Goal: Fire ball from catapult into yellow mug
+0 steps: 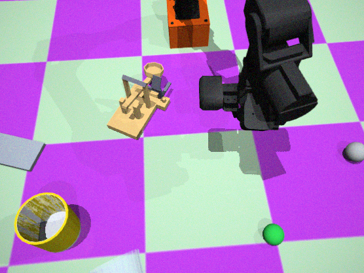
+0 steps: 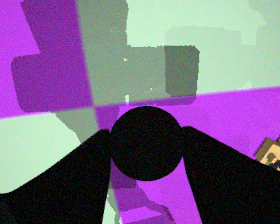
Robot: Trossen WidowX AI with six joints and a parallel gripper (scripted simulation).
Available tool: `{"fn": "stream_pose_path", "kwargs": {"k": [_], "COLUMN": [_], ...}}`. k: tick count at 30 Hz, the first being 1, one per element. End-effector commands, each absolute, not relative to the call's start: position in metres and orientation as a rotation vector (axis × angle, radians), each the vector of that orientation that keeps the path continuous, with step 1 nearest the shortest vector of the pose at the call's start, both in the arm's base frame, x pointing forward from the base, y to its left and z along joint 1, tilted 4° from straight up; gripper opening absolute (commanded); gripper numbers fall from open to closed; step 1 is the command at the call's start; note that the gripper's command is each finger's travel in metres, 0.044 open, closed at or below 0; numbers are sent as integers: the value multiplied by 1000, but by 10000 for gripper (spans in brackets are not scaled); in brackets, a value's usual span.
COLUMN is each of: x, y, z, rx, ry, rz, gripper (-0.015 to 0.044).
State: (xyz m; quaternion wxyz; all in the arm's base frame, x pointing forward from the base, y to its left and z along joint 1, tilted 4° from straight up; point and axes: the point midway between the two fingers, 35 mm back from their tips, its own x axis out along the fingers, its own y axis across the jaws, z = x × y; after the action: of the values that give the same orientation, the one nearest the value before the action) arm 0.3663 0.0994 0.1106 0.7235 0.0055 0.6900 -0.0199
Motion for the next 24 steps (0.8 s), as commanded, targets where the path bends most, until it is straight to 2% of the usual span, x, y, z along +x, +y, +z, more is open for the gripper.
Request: {"fn": "stream_pose_path", "kwargs": {"k": [1,24], "x": [360,283], "y": [77,-48], "z": [110,85], "rx": [34,215], "ry": [1538,1679], "rz": [-64,-223], "gripper": [0,0]}}
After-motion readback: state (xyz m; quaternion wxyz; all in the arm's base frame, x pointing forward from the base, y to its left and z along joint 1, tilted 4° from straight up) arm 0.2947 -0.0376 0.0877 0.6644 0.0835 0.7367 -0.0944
